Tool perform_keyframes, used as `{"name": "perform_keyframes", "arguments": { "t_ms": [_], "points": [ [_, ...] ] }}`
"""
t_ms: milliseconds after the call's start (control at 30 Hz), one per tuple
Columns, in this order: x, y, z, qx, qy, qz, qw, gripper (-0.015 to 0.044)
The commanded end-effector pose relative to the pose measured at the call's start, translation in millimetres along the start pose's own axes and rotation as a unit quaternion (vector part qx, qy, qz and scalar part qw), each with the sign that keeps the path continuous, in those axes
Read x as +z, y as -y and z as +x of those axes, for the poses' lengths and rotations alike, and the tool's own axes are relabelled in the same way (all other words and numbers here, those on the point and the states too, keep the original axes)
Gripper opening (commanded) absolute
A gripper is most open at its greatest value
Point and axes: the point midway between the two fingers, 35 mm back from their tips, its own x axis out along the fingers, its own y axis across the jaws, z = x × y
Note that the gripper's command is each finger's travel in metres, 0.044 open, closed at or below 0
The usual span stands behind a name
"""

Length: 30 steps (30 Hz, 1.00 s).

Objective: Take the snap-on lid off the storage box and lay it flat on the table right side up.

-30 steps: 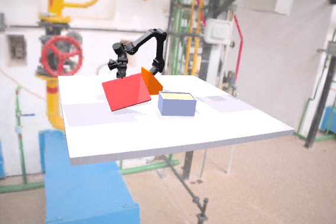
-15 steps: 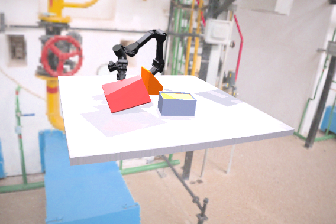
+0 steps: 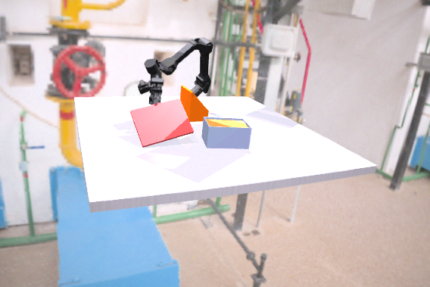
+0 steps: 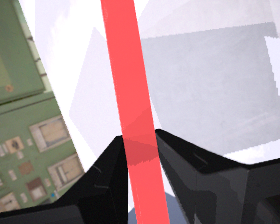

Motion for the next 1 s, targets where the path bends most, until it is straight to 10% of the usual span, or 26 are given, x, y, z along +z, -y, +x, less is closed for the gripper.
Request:
{"name": "perform_keyframes", "arguments": {
  "t_ms": [0, 967],
  "points": [
    [-0.2, 5.1, 3.3, -0.002, -0.001, 0.004, 1.000, 0.0000],
    [-0.7, 23.1, 18.3, -0.001, -0.002, 0.004, 1.000, 0.0000]
  ]
}}
